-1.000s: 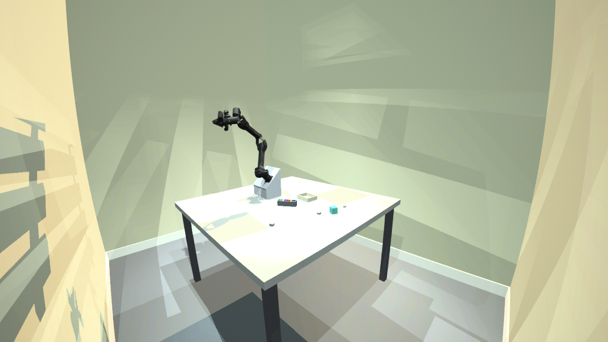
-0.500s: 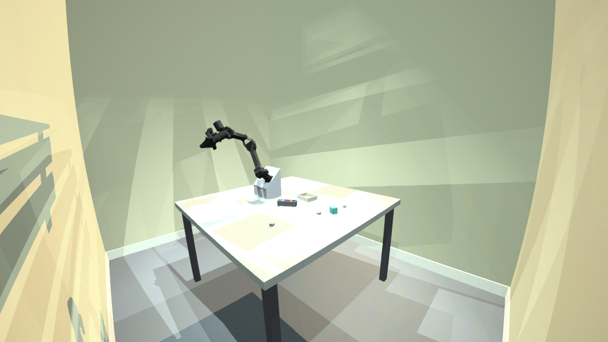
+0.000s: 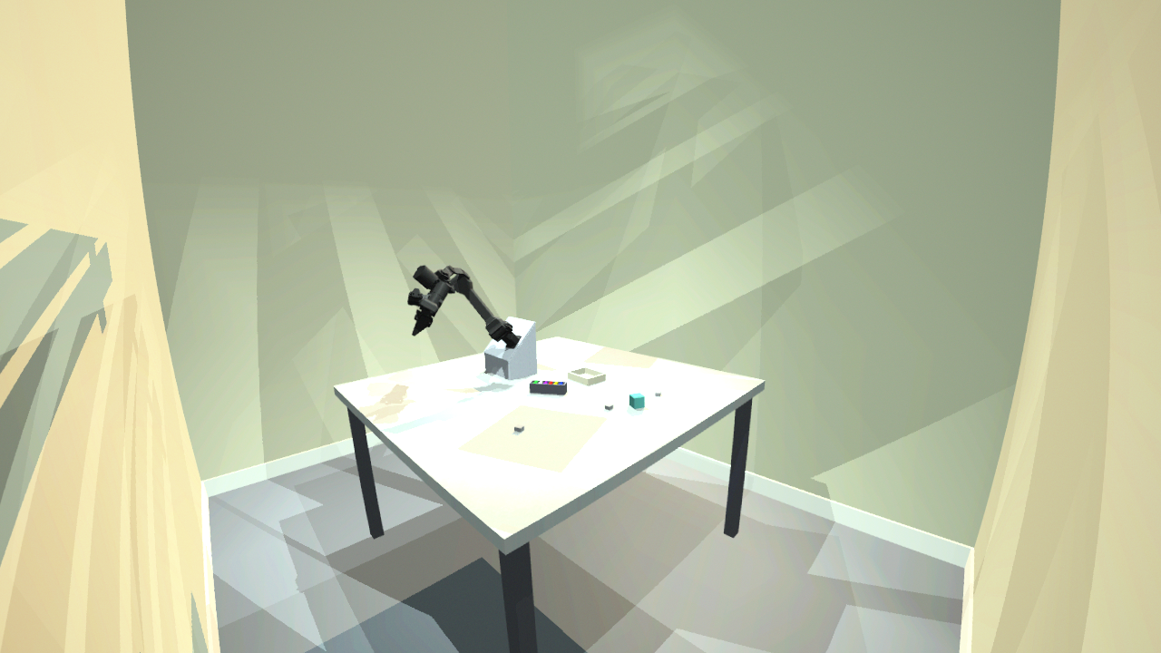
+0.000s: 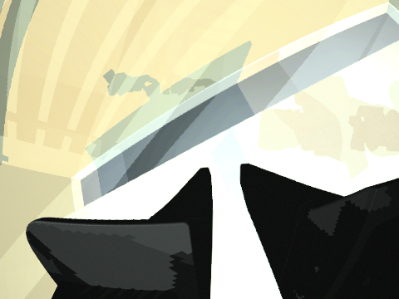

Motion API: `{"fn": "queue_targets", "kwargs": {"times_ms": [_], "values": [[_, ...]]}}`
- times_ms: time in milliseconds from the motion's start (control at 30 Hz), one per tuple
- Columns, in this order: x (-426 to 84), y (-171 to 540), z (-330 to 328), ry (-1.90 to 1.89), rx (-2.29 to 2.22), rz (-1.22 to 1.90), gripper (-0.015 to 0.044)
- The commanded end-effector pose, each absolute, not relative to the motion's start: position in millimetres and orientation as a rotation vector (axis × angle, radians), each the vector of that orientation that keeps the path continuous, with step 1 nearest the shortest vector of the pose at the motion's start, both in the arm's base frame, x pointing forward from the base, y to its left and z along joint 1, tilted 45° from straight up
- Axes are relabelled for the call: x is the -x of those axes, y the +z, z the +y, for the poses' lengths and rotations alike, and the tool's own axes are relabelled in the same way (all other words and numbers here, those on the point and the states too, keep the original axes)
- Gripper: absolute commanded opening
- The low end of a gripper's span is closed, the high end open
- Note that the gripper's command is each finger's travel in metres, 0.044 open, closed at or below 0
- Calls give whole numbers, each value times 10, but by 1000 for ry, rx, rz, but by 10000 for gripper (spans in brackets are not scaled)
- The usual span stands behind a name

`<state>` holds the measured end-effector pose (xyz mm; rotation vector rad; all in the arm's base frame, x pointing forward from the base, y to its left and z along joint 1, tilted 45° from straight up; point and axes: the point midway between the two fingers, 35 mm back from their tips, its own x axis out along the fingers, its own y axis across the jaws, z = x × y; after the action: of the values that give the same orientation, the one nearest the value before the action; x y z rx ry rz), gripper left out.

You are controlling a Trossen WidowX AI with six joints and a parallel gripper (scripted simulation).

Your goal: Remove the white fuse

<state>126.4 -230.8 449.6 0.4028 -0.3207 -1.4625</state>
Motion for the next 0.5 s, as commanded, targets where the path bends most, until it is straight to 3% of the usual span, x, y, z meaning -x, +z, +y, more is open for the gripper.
{"fn": "queue_targets", "kwargs": {"times_ms": [0, 467], "values": [[-1688, 4115, -2362, -1408, -436, -190, 74], [-2810, 2468, -2059, -1275, -498, 301, 74]]}}
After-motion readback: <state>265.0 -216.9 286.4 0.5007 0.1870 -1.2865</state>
